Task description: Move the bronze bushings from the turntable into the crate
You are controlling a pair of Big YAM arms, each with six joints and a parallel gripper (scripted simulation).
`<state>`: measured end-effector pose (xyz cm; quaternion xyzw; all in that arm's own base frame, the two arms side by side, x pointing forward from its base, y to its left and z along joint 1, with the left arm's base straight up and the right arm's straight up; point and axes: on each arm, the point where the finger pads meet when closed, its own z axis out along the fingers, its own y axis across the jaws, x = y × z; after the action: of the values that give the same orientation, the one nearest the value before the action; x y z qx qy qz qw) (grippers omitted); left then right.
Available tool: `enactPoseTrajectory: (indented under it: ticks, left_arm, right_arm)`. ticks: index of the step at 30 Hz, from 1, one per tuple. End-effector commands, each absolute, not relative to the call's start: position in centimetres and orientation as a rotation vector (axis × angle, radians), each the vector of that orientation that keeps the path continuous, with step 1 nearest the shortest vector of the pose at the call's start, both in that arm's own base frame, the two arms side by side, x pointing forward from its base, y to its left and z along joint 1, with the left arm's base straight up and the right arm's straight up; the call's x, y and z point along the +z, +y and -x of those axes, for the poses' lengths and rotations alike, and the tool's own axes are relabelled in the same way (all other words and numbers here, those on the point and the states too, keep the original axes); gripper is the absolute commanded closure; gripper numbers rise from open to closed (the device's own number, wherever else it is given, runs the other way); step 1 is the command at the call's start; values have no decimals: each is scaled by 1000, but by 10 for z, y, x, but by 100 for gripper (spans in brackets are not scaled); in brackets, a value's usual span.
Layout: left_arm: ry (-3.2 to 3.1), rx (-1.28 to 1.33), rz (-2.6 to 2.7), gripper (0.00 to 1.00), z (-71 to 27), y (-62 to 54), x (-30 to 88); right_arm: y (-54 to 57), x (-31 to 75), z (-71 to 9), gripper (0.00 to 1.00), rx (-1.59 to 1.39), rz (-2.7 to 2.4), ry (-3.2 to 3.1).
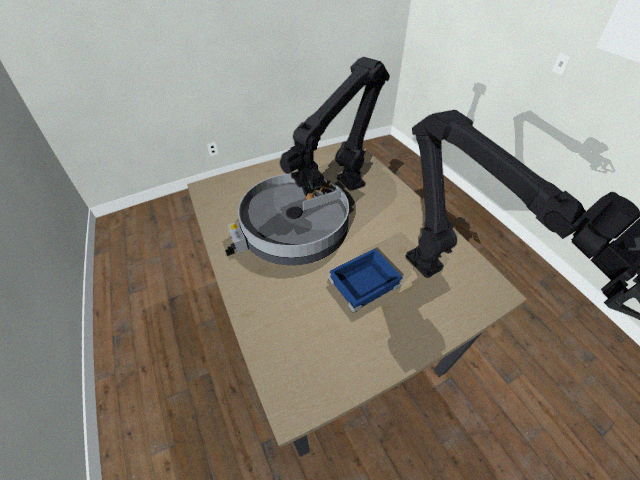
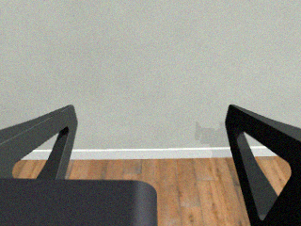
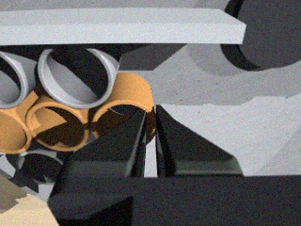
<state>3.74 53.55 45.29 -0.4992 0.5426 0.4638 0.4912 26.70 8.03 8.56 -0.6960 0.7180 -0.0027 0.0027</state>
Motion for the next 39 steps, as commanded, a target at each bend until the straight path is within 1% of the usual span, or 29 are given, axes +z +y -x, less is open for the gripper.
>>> enactPoseTrajectory:
  ticks: [1,6,10,28,34,35,39]
  left_arm:
    - [1238,1162,1162,0,-35,544,501]
    - [1238,1162,1162,0,-35,544,501]
    - [1238,1162,1162,0,-35,544,501]
    - [1238,1162,1162,0,-35,544,501]
    - [1238,1162,1162,0,-35,544,501]
    - [1238,1162,1162,0,-35,544,501]
    - [1238,1162,1162,0,-35,544,501]
  right_arm:
    - [83,87,-264,100,3,2191,2252]
    - [83,89,-266,100,-1,2188,2248]
    - [90,116,-286,100,-46,2147,2207]
    - [88,182,-282,100,-48,2145,2204]
    - [89,183,-282,100,-35,2157,2217]
    - [83,162,-264,100,4,2193,2253]
    - [85,171,-271,100,-13,2177,2238]
